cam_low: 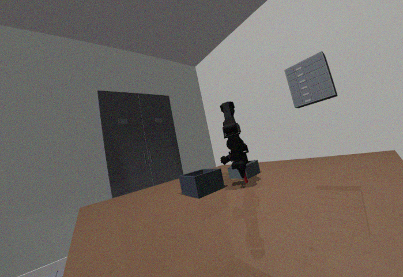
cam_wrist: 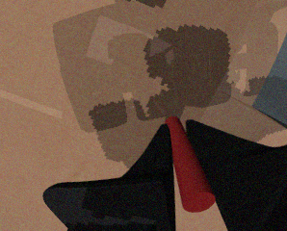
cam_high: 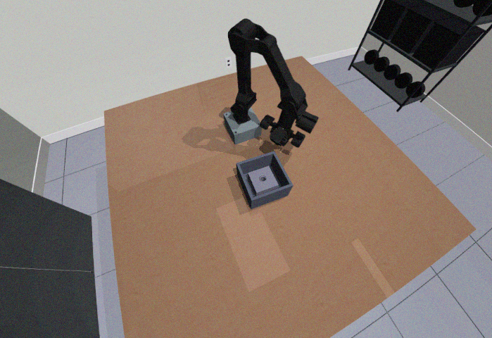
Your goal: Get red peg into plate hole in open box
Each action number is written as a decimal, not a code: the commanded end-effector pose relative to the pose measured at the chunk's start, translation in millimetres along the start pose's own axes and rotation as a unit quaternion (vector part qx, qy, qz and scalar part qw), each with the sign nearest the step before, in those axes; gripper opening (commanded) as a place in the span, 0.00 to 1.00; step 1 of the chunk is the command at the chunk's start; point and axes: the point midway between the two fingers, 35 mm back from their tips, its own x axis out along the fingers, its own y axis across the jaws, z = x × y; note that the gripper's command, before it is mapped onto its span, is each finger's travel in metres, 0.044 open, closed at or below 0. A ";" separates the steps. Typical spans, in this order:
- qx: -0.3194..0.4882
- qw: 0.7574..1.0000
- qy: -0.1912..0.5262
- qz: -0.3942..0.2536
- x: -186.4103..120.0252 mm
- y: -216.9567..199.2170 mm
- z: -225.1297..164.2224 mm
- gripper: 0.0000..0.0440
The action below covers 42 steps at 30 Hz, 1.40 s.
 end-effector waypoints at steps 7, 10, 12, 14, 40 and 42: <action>-0.035 0.998 -0.042 0.020 -26.5 1.9 17.2 0.00; -0.045 0.997 -0.054 0.026 -35.6 3.1 23.3 0.00; -0.052 0.996 -0.062 0.030 -41.9 4.2 27.6 0.00; -0.058 0.995 -0.070 0.034 -48.4 5.6 32.1 0.00; -0.052 0.988 -0.128 0.064 -115.1 29.4 116.3 0.00; -0.046 0.989 -0.128 0.064 -116.0 29.8 124.1 0.00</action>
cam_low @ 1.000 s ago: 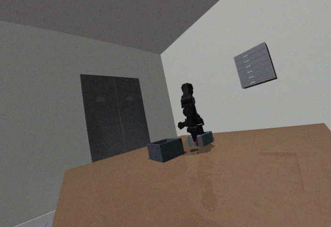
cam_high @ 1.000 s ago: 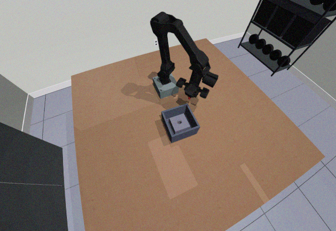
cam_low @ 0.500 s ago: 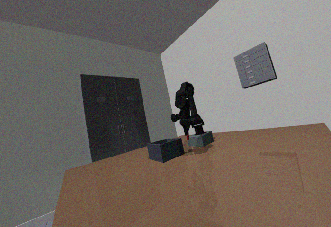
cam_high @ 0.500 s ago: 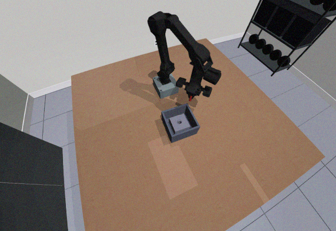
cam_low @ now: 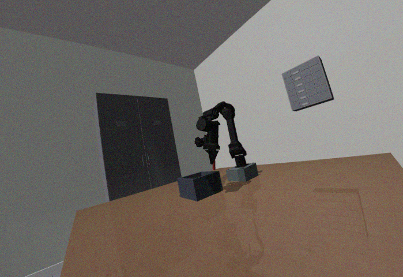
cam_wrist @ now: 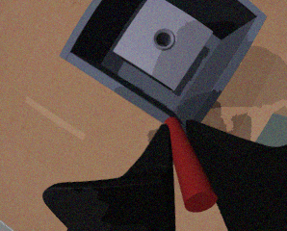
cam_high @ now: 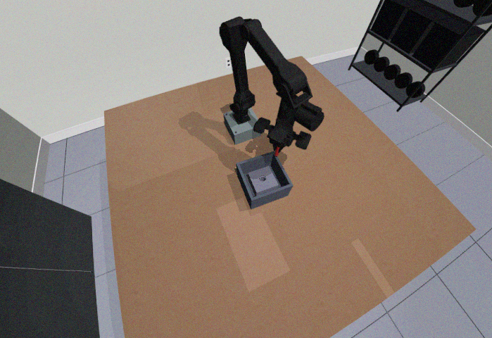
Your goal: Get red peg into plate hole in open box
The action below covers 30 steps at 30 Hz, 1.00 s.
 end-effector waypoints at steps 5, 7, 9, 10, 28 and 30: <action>0.022 1.000 -0.003 0.000 4.7 -1.2 30.3 0.00; 0.029 1.000 -0.003 0.000 7.2 -2.1 37.5 0.00; 0.035 0.999 -0.004 0.000 10.2 -2.9 44.4 0.00; 0.039 0.999 -0.004 0.000 11.8 -3.3 47.8 0.00; 0.078 0.997 0.019 -0.005 49.5 -10.0 83.0 0.01; 0.079 0.997 0.023 -0.007 55.5 -10.3 83.4 0.01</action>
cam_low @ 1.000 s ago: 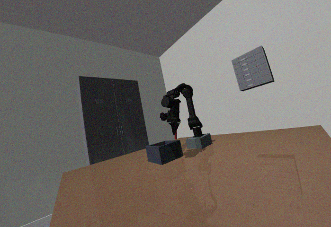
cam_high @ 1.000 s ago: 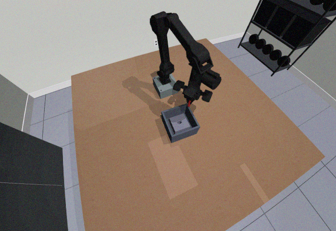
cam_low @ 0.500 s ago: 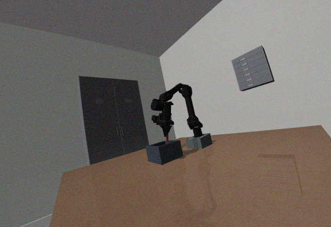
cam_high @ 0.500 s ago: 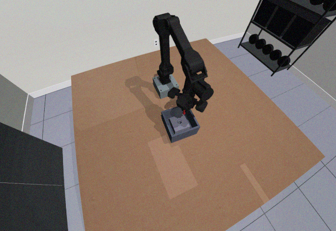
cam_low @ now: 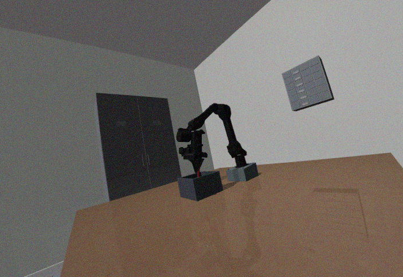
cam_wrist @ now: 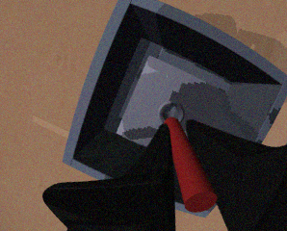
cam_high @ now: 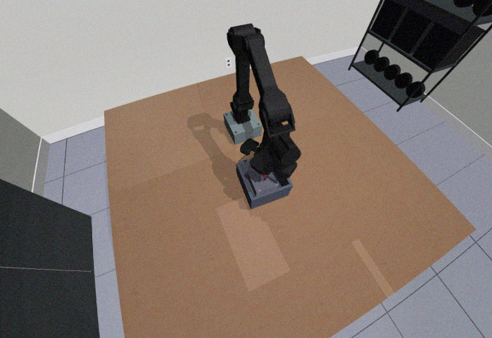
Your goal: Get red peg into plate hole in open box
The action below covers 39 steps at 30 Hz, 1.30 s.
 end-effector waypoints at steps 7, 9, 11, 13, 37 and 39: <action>-0.008 1.000 0.023 -0.017 30.3 -2.1 1.8 0.16; -0.013 0.999 0.025 -0.021 34.9 -2.8 2.4 0.27; -0.020 0.999 0.030 -0.029 38.8 -4.3 2.7 0.35; -0.023 0.999 0.031 -0.032 41.3 -2.5 5.3 0.36; -0.031 0.999 -0.020 0.000 39.0 29.5 69.1 1.00; -0.029 0.999 -0.028 0.004 37.6 31.7 74.9 1.00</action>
